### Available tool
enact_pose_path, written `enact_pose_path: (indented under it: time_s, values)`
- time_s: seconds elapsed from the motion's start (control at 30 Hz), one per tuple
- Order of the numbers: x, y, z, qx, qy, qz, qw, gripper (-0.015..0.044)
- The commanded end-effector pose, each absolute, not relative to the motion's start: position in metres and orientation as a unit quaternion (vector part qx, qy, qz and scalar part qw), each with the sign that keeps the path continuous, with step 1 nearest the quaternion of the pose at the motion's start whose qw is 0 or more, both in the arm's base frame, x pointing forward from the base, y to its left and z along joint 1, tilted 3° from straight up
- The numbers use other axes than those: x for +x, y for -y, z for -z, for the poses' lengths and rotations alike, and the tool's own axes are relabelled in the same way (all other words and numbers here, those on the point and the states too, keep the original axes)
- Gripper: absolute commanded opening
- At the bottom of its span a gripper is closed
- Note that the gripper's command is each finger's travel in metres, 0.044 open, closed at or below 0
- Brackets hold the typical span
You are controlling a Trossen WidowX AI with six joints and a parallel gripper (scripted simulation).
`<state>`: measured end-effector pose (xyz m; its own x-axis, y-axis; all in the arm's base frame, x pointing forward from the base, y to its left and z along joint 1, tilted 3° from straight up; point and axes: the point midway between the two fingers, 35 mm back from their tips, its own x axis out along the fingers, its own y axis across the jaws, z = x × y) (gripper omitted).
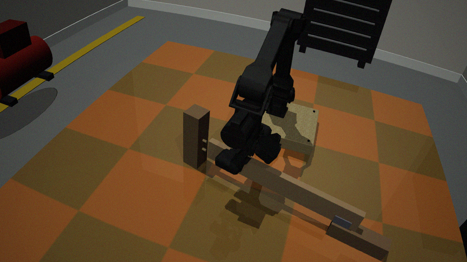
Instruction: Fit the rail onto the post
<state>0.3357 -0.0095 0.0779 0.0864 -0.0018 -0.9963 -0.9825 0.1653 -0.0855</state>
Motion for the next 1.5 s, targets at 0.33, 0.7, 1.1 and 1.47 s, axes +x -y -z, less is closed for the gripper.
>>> enact_pose_path:
  time_s: [0.33, 0.7, 1.1, 1.47]
  values:
    - [0.334, 0.015, -0.077, -0.477, -0.515, -0.437, 0.562, 0.0000]
    - [0.334, 0.018, -0.076, -0.477, -0.515, -0.437, 0.562, 0.0000]
    - [0.334, 0.022, -0.077, -0.477, -0.516, -0.437, 0.562, 0.0000]
    - [0.333, 0.025, -0.078, -0.477, -0.516, -0.437, 0.562, 0.0000]
